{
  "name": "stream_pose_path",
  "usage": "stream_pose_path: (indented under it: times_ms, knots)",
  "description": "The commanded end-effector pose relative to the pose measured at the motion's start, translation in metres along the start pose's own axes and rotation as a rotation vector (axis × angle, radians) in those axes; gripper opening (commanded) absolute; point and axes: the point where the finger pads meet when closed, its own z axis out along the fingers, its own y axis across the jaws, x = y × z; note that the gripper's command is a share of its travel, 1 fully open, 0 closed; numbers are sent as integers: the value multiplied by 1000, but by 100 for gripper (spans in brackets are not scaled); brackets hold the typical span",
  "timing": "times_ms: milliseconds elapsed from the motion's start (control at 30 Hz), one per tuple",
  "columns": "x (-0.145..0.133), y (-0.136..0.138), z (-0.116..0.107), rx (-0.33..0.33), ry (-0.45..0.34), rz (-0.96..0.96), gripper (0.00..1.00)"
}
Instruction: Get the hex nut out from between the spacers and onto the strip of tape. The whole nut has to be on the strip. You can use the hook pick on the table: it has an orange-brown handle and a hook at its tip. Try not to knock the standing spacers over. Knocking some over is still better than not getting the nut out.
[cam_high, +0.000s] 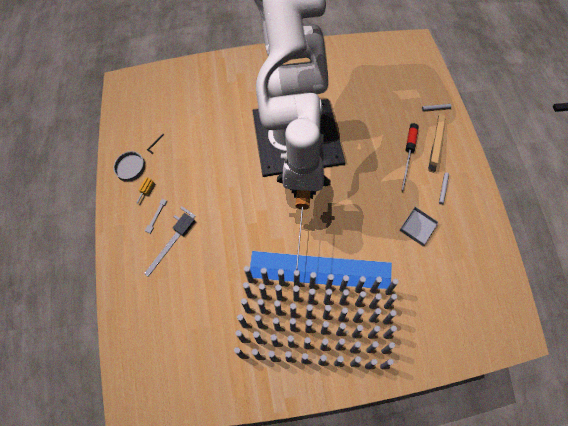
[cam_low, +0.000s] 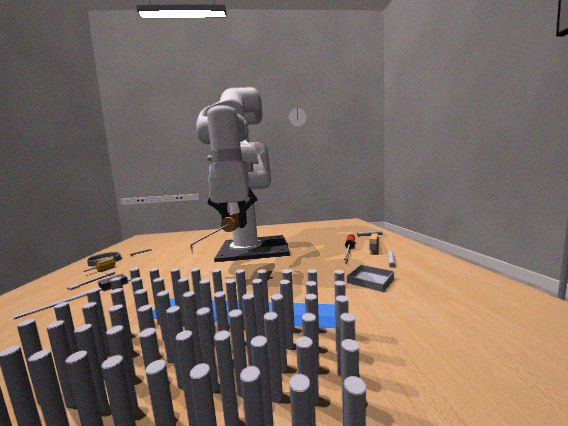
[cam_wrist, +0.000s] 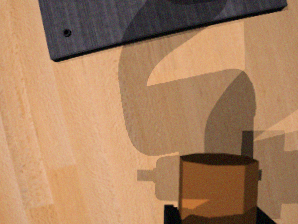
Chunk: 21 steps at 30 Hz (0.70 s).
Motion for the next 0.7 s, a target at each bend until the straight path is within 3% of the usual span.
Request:
stream_pose_path:
  times_ms: [0,267,667]
  knots:
    - [13,68,-4,21,-10,7,0]
    - [30,152,-6,21,-10,7,0]
    - [30,152,-6,21,-10,7,0]
